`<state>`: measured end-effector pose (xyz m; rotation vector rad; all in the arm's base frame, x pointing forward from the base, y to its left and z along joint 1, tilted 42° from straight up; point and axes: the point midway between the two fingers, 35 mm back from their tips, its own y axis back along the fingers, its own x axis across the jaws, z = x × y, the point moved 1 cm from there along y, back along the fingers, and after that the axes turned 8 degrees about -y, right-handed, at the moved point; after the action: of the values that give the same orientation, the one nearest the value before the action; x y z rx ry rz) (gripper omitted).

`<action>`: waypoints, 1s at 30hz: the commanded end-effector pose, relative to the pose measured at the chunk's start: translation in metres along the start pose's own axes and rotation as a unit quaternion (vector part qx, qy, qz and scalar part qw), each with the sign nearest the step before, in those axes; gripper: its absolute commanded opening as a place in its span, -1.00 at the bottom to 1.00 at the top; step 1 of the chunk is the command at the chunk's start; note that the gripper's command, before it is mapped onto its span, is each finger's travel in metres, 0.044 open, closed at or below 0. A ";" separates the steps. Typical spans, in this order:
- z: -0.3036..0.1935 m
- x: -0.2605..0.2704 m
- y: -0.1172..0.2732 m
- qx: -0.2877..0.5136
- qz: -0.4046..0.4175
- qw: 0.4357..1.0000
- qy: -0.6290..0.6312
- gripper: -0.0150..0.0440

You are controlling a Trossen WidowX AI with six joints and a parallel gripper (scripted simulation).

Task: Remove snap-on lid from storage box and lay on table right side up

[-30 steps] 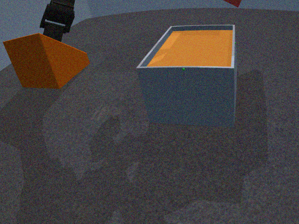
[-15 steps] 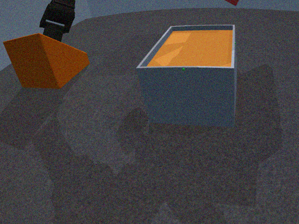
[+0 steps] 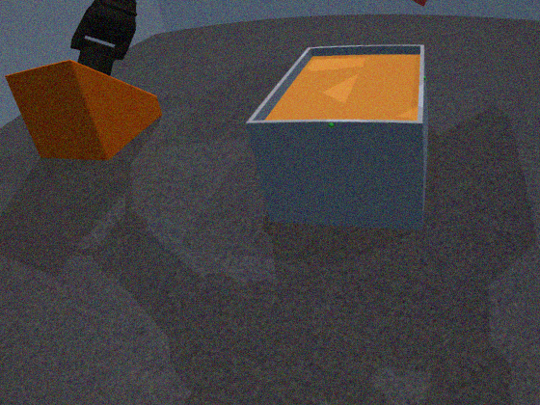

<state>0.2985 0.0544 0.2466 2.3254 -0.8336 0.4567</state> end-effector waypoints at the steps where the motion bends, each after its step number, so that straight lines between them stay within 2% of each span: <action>1: -0.014 0.003 0.005 0.001 0.011 1.000 0.007 -0.49; 30: -0.071 -0.008 0.008 0.002 0.012 1.000 0.006 -0.49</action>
<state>0.2820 0.0966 0.2865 2.3238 -0.8313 0.4583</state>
